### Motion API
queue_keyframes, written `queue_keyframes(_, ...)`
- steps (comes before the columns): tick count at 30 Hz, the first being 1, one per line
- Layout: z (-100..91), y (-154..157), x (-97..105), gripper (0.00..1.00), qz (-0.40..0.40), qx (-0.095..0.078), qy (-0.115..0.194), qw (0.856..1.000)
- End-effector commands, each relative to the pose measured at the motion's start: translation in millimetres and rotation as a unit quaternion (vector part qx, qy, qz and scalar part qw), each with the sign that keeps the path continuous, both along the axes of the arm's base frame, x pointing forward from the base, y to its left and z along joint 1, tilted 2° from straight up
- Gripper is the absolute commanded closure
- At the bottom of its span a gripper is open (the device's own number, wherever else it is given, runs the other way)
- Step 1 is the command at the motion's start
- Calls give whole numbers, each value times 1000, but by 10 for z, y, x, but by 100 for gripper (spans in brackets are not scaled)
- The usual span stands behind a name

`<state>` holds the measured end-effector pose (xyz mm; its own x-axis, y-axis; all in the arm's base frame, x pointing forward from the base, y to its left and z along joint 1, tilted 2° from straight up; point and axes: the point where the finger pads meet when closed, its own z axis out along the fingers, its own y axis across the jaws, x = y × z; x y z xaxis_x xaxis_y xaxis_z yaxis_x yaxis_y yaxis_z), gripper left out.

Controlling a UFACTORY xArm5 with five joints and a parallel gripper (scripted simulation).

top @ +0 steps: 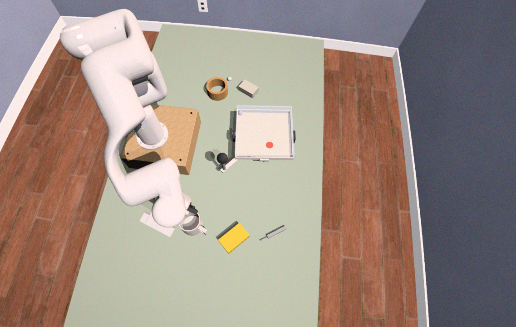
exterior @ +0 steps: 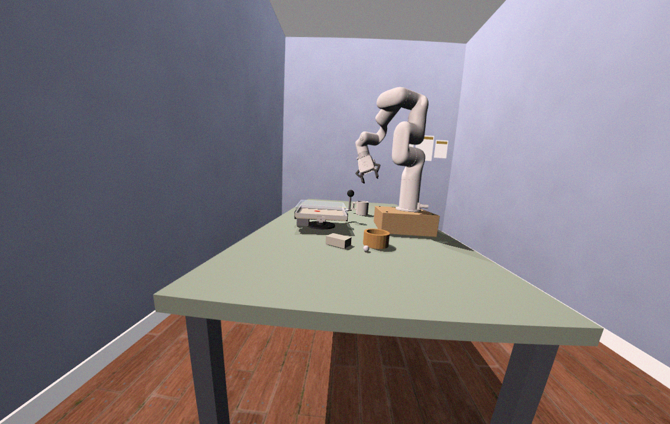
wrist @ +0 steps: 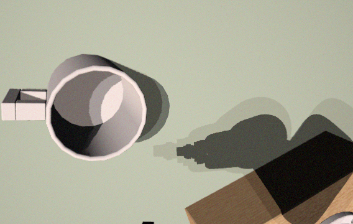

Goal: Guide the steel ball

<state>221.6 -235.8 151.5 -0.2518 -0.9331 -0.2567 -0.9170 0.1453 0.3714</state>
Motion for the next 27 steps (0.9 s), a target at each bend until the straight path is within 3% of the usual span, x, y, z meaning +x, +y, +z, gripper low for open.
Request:
queue_keyframes(1,10,-7,7,0,0,-1,-1,1000)
queue_keyframes(18,9,-4,11,0,1,-1,-2,1000)
queue_keyframes(21,-21,170,165,0,63,-10,-28,998)
queue_keyframes(23,-69,487,396,0,146,-19,-62,987)
queue_keyframes(24,-69,487,396,0,161,-21,-68,984)
queue_keyframes(27,-123,875,600,0,230,-24,-93,969)
